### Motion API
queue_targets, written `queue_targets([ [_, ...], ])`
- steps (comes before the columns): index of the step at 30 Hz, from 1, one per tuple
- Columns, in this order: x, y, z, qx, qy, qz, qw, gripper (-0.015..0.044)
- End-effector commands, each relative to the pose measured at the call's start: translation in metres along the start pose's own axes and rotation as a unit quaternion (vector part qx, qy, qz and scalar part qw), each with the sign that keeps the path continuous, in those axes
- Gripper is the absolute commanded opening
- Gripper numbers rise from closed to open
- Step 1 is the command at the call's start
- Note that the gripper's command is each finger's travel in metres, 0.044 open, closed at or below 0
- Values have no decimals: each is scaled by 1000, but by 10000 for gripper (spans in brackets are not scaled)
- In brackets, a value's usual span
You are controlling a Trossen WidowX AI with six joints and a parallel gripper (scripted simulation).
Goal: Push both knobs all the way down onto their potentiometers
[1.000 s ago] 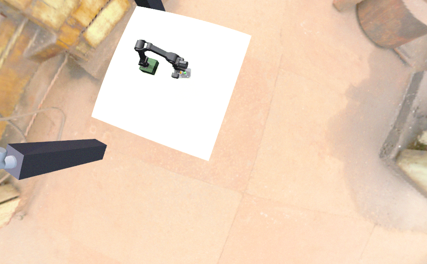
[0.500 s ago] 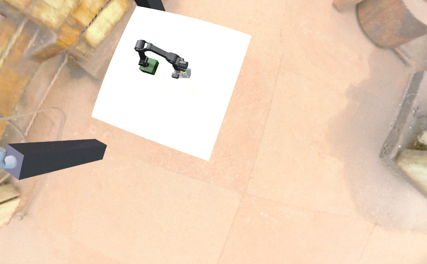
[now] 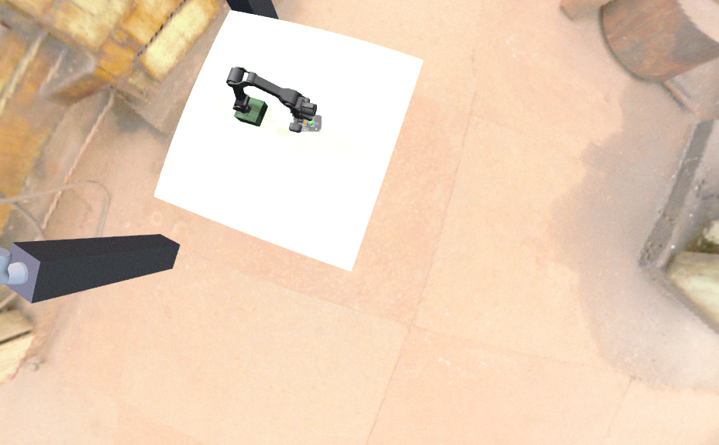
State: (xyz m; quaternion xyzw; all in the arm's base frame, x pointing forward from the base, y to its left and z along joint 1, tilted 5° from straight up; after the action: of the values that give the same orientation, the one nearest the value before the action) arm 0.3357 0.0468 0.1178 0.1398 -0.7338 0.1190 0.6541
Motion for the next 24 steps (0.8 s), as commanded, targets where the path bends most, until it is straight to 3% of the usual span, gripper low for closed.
queue_targets([
  [1,-2,0,0,2,-1,2,1000,0],
  [24,-6,0,0,2,-1,2,1000,0],
])
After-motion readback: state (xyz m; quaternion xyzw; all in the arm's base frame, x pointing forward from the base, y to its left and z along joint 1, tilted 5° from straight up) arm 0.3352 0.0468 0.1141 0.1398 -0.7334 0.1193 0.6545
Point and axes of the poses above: the point midway between the two fingers, 35 mm back from their tips, its own x axis back along the fingers, its own y axis across the jaws, z = x × y, the point moved 5 cm from there along x, back along the fingers, and after that the axes turned 13 degrees about x, right-handed, at the moved point
